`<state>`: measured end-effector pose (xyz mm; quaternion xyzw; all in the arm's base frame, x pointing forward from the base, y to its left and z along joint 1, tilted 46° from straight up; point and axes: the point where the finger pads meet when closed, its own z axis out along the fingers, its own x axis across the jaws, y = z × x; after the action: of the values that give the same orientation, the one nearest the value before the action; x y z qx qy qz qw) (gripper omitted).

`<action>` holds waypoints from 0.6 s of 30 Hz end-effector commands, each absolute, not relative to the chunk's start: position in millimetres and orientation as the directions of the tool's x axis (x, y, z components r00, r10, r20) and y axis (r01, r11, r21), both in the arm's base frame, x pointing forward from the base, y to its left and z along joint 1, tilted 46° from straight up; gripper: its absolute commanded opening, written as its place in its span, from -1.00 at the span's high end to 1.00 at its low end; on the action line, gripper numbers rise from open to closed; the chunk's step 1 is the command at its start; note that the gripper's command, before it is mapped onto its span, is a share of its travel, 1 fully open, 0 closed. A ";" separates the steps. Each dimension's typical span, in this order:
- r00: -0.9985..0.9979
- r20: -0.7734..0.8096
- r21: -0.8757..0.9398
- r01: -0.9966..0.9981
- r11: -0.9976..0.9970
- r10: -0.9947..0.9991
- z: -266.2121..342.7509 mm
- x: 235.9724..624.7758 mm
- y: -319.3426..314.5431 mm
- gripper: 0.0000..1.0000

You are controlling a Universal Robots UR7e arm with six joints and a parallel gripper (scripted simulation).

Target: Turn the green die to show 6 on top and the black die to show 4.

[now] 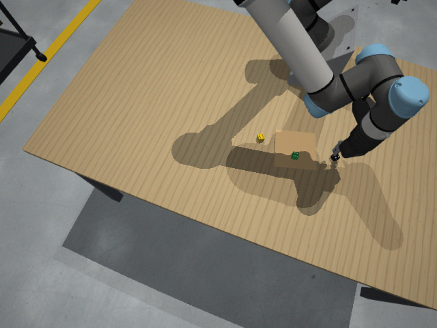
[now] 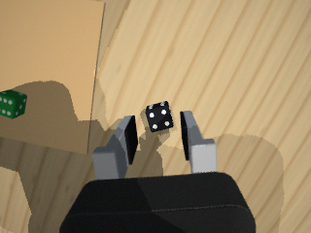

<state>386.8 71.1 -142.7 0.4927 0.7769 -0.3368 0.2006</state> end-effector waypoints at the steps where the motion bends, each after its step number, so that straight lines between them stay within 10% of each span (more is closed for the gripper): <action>1: -0.434 -0.644 -0.325 0.901 0.288 0.630 -147.2 387.2 66.6 -0.40; 18: -0.434 -0.644 -0.325 0.901 0.288 0.630 -155.7 387.3 57.9 -0.40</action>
<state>386.9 58.7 -154.9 0.4927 0.7769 -0.3369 0.2004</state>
